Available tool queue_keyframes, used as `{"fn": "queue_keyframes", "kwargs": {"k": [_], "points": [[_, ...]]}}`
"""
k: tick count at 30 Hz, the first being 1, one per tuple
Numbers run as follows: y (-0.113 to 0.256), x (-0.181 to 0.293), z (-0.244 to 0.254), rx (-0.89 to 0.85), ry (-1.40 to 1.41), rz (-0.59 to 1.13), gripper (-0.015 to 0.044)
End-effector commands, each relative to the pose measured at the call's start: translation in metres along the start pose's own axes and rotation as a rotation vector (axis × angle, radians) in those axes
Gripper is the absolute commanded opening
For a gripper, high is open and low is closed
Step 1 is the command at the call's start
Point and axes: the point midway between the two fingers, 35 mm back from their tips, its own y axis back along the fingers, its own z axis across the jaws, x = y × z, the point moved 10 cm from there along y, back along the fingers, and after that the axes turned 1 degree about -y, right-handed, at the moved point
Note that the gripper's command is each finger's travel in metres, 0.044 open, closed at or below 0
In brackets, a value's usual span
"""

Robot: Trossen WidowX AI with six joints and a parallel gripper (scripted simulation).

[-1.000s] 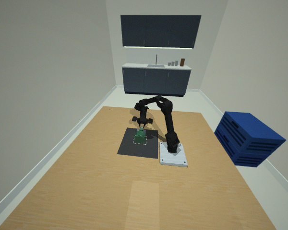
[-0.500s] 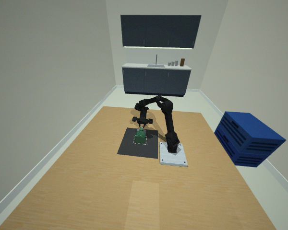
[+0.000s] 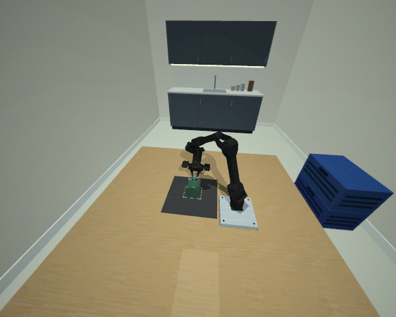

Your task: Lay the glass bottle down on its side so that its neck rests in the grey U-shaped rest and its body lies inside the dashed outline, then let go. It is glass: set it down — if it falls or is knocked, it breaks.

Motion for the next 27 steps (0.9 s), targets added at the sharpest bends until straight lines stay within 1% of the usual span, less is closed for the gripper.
{"fn": "queue_keyframes", "kwargs": {"k": [1,4,16,17,19,24,27], "points": [[0.0,0.0,0.0,-0.001,0.0,-0.001,0.0113],[0.0,0.0,0.0,-0.001,0.0,-0.001,0.0113],[0.0,0.0,0.0,-0.001,0.0,-0.001,0.0428],[0.002,-0.001,-0.001,-0.005,-0.001,0.007,0.044],[0.013,-0.009,-0.005,-0.023,-0.005,0.047,0.044],[0.053,-0.039,-0.014,-0.071,-0.023,0.204,0.044],[0.059,-0.043,-0.014,-0.072,-0.024,0.211,0.044]]}}
